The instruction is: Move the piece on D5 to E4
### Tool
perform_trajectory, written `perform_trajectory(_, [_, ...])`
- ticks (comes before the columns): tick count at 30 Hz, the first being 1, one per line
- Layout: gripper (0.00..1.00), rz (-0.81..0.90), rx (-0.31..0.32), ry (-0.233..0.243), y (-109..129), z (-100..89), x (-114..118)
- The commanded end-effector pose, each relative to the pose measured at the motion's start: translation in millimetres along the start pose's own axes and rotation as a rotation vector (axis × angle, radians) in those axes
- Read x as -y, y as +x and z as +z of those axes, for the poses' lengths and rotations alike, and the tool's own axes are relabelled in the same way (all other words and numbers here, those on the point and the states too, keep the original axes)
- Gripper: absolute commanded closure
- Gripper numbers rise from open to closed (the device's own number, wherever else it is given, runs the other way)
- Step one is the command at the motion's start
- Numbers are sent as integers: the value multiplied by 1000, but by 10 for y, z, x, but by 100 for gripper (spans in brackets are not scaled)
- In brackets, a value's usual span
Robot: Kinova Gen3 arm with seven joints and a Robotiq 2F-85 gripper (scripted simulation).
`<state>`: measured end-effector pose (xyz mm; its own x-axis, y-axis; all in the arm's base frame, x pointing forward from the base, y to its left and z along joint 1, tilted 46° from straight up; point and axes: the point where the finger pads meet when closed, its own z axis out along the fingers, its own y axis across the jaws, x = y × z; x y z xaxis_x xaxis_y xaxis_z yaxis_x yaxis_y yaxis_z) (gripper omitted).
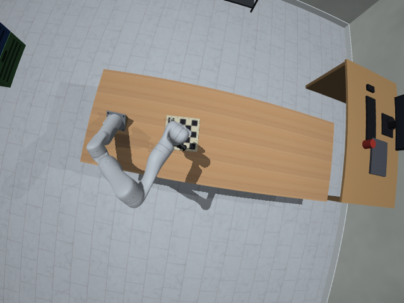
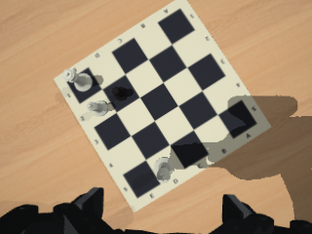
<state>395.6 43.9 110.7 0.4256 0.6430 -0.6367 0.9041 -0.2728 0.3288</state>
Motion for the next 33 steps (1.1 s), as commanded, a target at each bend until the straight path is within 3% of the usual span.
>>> perform_trajectory(1, [0,10,-3,-2,5,-12,-2])
perform_trajectory(17, [0,32,-3,-2,5,-11,-4])
perform_trajectory(18, [59,32,-3,-2,5,-11,-4])
perform_trajectory(33, [59,32,-3,-2,5,-11,-4])
